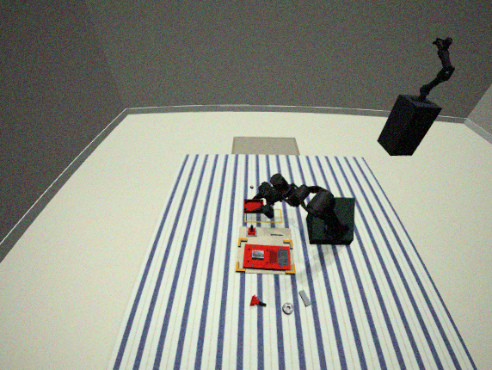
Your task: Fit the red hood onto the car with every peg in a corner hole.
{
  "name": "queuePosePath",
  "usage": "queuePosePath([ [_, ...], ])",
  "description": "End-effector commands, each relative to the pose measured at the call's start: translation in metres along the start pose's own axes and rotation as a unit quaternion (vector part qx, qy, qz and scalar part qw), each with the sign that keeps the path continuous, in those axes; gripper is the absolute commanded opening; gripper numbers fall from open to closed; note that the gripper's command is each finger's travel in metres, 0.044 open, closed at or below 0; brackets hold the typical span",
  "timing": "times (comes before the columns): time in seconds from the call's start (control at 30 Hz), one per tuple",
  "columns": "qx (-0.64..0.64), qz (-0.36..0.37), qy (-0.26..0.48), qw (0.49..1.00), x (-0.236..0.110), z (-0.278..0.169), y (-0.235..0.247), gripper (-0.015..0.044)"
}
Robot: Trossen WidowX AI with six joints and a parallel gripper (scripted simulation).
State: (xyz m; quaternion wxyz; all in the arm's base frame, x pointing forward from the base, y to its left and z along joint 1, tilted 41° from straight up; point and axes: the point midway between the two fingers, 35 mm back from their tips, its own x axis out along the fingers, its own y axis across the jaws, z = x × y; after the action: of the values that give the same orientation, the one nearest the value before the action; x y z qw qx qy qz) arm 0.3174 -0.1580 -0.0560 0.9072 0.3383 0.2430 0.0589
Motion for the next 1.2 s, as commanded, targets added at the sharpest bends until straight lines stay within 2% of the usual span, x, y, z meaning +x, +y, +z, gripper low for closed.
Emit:
queuePosePath([
  [0.0, -0.003, 0.004, -0.001, 1.0, -0.0058, 0.008, 0.0019, 0.0],
  [0.23, -0.031, 0.003, -0.001, 1.0, -0.0047, 0.0067, 0.0008, 0.0],
  [0.6, -0.182, 0.003, -0.002, 0.983, -0.0041, 0.006, 0.0003, 0.0],
  [1.17, -0.416, 0.003, -0.002, 0.91, -0.004, 0.0058, 0.0002, 0.0],
])
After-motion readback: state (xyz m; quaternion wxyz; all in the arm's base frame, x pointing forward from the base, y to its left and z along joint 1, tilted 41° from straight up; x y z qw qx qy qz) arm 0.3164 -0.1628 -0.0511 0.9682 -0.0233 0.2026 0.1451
